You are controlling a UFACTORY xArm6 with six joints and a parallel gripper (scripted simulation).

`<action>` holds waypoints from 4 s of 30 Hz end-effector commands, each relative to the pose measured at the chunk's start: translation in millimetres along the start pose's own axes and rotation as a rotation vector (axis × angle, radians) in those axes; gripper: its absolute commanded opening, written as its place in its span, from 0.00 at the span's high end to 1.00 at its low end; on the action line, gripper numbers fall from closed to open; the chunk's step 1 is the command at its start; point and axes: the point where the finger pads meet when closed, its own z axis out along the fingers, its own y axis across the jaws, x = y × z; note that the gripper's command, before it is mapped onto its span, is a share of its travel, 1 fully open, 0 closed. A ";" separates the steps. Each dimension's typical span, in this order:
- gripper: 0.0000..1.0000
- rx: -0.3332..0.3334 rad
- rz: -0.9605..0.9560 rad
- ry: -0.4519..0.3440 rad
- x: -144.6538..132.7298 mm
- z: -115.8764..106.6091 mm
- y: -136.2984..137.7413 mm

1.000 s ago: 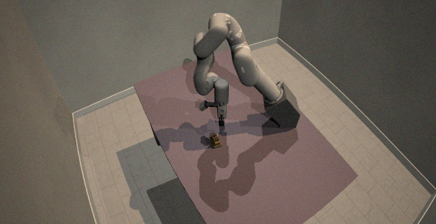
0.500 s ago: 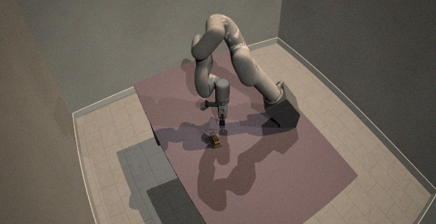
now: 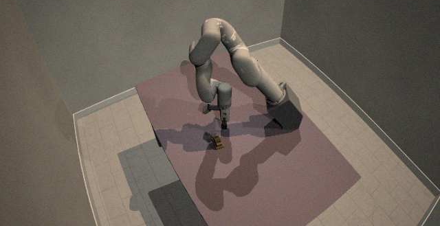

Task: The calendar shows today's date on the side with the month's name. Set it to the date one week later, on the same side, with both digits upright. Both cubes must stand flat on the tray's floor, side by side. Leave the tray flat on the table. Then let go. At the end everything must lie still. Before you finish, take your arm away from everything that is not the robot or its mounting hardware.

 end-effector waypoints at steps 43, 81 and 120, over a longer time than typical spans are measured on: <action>0.00 0.001 0.000 0.001 0.3 0.6 0.0; 0.00 0.001 0.000 0.001 0.3 0.5 0.0; 0.00 0.002 0.009 0.003 1.2 -59.4 -1.5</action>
